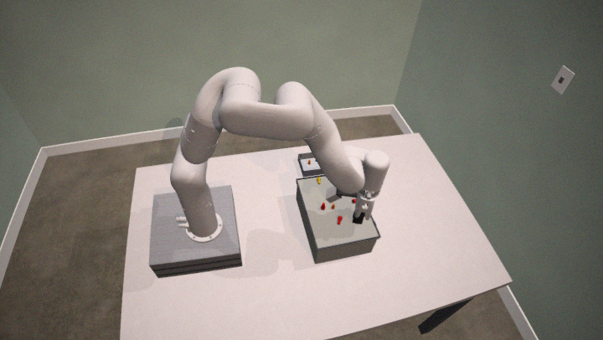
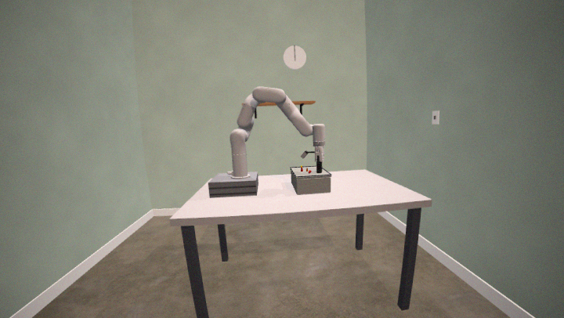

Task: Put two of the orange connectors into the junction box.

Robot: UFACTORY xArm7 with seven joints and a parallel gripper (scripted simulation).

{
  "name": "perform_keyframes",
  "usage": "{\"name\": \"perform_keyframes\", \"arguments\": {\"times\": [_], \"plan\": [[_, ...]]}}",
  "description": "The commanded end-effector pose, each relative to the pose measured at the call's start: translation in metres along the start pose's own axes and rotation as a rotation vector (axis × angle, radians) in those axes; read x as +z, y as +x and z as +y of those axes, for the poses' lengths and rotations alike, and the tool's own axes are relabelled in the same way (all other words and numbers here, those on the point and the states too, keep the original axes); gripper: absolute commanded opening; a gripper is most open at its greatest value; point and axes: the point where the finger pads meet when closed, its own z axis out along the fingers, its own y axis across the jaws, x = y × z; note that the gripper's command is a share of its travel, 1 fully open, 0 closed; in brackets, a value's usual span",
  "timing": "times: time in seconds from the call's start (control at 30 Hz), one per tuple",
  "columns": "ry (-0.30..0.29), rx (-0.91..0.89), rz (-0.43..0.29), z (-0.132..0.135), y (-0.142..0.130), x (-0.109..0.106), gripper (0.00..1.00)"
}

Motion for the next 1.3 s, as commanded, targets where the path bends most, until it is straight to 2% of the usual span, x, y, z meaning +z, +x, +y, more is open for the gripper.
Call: {"name": "perform_keyframes", "arguments": {"times": [0.0,1.1,1.27], "plan": [[-0.001,0.0,-0.003,0.0002,-0.0012,-0.0014,0.02],[-0.001,0.0,-0.003,0.0002,-0.0012,-0.0016,0.02],[-0.001,0.0,-0.003,0.0002,-0.0012,-0.0096,0.02]]}}
